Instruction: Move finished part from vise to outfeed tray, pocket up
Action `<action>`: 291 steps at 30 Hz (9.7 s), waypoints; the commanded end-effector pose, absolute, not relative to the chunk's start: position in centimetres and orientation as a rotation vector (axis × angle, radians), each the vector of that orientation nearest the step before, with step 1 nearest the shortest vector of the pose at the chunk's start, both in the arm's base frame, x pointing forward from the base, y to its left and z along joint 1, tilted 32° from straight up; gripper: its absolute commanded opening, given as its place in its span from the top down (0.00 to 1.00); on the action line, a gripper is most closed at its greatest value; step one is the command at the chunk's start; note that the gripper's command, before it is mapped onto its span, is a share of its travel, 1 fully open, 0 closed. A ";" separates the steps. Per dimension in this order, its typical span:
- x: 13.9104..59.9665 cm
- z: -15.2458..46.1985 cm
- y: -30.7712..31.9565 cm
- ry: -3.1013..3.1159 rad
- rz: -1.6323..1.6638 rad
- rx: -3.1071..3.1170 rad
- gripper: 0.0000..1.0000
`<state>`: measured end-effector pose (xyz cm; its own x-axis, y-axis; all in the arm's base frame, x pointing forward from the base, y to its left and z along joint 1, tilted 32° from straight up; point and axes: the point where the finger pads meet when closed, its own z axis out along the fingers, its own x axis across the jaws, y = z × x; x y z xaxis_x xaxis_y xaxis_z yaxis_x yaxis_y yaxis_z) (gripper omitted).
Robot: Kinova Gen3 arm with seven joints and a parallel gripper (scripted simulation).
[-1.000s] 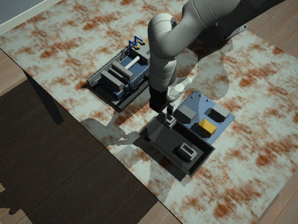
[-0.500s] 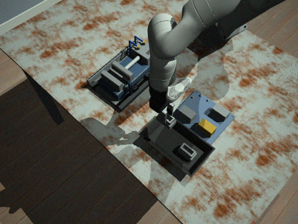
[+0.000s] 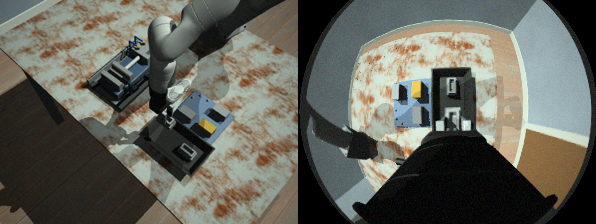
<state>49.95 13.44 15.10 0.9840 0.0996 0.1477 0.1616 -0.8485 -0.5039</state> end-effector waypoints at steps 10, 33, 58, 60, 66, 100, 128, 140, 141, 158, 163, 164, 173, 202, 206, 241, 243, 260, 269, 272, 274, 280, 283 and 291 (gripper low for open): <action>50.1 13.7 14.3 -0.183 -0.156 -2.591 1.00; 50.4 10.5 16.2 -0.183 -0.156 -2.591 1.00; 50.6 7.7 18.0 -0.183 -0.156 -2.591 1.00; 50.6 7.6 18.0 -0.183 -0.156 -2.591 1.00; 50.7 7.5 18.1 -0.183 -0.156 -2.591 1.00; 50.7 7.4 18.2 -0.183 -0.156 -2.591 1.00; 50.7 7.1 18.4 -0.183 -0.156 -2.591 1.00; 50.7 6.6 18.6 -0.183 -0.156 -2.591 1.00; 50.8 6.6 18.7 -0.183 -0.156 -2.591 1.00; 50.8 6.3 18.9 -0.183 -0.156 -2.591 1.00; 50.8 6.3 18.9 -0.183 -0.156 -2.591 1.00; 50.8 6.3 18.9 -0.183 -0.156 -2.591 1.00; 50.8 6.3 18.9 -0.183 -0.156 -2.591 1.00; 50.8 6.3 18.9 -0.183 -0.156 -2.591 0.00; 50.8 6.3 18.9 -0.183 -0.156 -2.591 0.00; 50.7 7.6 18.1 -0.183 -0.156 -2.591 0.00; 50.6 8.2 17.7 -0.183 -0.156 -2.591 0.00; 50.0 15.1 13.5 -0.183 -0.156 -2.591 0.00; 49.8 17.6 11.9 -0.183 -0.156 -2.591 0.00; 49.8 17.9 11.7 -0.183 -0.156 -2.591 0.00; 49.7 18.1 11.6 -0.183 -0.156 -2.591 0.00; 49.7 18.3 11.5 -0.183 -0.156 -2.591 1.00; 49.7 18.3 11.5 -0.183 -0.156 -2.591 1.00; 49.7 18.3 11.5 -0.183 -0.156 -2.591 1.00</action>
<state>49.68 11.59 18.20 0.9842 0.1005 0.1455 0.1612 -0.8482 -0.5045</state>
